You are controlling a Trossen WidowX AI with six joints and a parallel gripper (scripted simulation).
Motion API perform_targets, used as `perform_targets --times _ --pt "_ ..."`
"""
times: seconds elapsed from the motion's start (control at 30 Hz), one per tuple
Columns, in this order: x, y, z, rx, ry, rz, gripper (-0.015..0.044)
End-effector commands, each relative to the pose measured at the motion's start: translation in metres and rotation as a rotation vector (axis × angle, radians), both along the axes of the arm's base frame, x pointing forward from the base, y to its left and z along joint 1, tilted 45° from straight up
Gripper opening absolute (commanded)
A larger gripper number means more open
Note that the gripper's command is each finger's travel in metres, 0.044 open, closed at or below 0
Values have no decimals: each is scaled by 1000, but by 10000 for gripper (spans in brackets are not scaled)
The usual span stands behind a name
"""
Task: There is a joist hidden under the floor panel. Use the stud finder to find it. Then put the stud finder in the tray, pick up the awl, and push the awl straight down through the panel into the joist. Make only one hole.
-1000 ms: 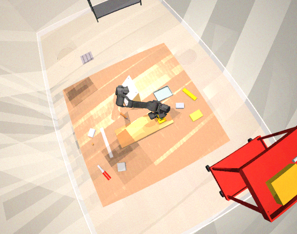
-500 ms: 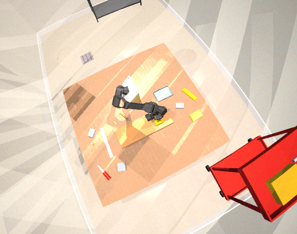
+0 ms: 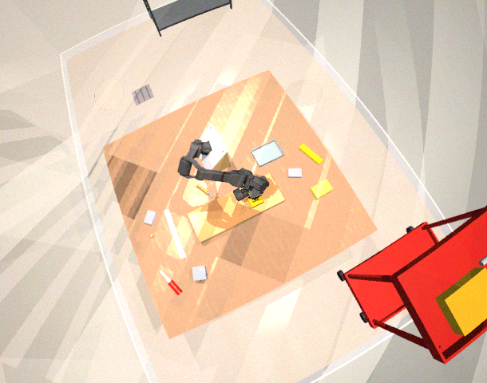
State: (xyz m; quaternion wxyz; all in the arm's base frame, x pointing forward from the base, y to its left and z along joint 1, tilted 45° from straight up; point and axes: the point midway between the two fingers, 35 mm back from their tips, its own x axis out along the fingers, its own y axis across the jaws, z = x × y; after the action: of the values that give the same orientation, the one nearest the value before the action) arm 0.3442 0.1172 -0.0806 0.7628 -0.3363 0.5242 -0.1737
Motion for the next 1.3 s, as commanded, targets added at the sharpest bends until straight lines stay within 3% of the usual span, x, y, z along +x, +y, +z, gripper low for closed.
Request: perform_targets --times 0.0,1.27 --pt "1 -7 7 -7 -3 0 0" --pt "8 -60 57 -12 -2 -1 0"
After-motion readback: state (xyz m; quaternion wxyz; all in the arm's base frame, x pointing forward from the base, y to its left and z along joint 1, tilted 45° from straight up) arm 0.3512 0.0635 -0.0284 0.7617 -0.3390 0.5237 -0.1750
